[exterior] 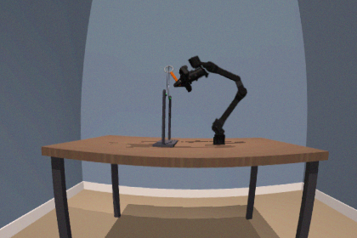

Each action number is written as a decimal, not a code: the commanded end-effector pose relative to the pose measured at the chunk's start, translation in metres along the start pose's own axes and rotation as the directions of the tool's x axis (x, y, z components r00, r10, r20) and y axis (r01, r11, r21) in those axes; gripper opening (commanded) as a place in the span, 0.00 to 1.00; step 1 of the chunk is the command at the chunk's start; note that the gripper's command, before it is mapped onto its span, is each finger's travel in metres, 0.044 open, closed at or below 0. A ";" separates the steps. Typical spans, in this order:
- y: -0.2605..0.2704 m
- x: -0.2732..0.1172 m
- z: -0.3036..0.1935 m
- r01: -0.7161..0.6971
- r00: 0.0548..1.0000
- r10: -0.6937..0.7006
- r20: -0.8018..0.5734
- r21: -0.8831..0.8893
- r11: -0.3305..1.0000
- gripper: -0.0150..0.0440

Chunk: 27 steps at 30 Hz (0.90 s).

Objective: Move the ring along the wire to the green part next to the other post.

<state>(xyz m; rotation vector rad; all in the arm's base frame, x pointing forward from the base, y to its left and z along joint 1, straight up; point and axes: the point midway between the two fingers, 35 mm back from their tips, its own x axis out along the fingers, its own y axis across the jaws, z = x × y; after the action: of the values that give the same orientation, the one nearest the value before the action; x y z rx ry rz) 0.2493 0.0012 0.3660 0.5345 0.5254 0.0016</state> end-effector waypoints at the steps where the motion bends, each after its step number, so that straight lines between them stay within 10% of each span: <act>1: -0.001 -0.001 0.002 0.027 1.000 -0.026 0.012 -0.049 0.998 0.00; 27: -0.015 0.000 0.004 0.203 0.979 -0.185 0.085 -0.330 0.922 0.00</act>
<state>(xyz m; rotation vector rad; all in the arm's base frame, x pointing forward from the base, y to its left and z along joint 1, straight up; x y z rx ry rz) 0.2490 -0.0122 0.3620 0.1847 0.5166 -0.0981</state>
